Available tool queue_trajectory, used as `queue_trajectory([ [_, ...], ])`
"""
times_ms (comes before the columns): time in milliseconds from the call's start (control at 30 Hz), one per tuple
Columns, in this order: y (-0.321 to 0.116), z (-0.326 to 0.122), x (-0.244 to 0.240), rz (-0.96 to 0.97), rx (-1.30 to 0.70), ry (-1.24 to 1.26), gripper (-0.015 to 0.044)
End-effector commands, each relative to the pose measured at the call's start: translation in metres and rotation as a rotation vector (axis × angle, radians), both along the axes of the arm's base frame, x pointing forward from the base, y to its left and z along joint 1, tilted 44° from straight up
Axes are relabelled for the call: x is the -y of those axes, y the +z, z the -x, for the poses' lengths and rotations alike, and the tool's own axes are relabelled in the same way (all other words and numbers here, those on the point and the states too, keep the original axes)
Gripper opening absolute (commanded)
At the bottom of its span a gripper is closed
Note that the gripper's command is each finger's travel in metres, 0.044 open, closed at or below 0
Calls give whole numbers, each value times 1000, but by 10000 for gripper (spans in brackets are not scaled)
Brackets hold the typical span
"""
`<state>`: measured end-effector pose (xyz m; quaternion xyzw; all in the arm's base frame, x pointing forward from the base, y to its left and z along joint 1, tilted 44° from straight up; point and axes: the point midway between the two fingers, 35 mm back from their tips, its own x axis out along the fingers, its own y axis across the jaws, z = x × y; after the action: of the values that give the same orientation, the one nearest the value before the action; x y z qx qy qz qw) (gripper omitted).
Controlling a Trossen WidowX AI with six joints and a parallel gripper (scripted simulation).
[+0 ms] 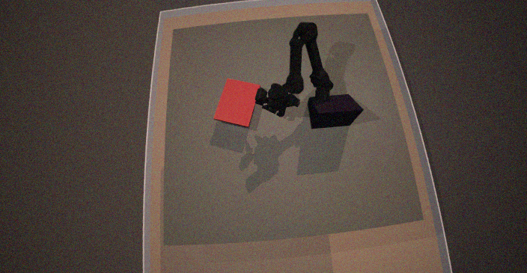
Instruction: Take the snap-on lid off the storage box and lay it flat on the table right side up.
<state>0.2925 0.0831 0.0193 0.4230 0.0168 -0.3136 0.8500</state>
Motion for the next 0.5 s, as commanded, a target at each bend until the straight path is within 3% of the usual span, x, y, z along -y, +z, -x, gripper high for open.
queue_trajectory([
  [0,-5,-6,4,4,-12,2,235],
  [467,-12,-24,16,4,-10,3,235],
])
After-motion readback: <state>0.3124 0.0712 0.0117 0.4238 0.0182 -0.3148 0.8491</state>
